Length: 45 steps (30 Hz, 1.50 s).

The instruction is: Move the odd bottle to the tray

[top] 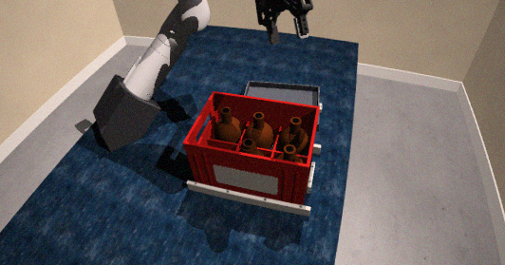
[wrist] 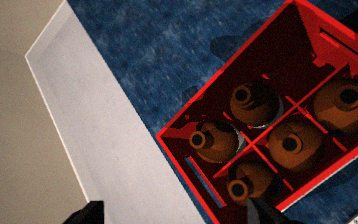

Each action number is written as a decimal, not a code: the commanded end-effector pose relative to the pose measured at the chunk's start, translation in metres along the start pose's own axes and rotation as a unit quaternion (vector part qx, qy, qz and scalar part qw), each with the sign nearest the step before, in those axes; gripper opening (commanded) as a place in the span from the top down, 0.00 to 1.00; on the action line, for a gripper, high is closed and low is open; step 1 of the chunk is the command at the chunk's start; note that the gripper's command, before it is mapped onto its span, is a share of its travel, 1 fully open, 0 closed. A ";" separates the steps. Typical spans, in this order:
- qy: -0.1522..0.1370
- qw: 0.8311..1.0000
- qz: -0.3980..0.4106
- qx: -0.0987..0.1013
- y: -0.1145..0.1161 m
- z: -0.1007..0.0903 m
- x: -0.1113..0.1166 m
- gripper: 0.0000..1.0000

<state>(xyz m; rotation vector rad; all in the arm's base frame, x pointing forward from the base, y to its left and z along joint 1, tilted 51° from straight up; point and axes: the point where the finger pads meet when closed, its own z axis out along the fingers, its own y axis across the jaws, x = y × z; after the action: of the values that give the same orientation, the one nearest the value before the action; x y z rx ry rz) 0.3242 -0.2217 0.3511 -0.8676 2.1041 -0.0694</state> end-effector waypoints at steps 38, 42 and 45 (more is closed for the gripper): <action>-0.019 0.998 0.013 -0.066 0.002 0.030 0.026 0.00; -0.019 0.998 0.013 -0.066 0.002 0.030 0.026 0.00; -0.022 0.996 0.016 -0.082 0.004 0.037 0.032 0.00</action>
<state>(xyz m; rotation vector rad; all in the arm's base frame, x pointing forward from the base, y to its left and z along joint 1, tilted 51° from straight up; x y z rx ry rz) 0.3321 -0.2311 0.3043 -0.9168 2.1138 0.1248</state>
